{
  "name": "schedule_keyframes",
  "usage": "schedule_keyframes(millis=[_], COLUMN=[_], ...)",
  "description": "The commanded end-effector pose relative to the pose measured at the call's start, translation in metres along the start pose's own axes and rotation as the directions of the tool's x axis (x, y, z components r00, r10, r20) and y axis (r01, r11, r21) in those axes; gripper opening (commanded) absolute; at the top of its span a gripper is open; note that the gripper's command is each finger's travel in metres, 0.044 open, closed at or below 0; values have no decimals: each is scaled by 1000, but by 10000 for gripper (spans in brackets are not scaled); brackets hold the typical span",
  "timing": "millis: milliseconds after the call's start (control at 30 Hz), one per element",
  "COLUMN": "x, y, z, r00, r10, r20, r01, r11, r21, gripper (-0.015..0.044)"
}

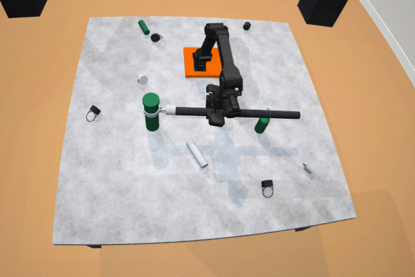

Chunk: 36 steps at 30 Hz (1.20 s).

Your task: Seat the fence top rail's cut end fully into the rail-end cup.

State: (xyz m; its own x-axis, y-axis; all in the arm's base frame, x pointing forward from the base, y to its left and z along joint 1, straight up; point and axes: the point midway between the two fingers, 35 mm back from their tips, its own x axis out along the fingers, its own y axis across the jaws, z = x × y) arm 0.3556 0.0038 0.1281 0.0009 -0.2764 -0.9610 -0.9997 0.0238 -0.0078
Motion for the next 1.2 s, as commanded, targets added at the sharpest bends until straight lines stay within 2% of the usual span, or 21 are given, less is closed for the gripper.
schedule_keyframes(millis=[0,300,1167], x=[-1,0,1], y=[1,0,1], z=[-9,0,-11], r00=[1000,1000,1000], r10=[-1,0,0], r20=[-18,0,0], r01=[1,0,0], r11=[1000,1000,1000], r21=[3,0,0], gripper=[0,0,0])
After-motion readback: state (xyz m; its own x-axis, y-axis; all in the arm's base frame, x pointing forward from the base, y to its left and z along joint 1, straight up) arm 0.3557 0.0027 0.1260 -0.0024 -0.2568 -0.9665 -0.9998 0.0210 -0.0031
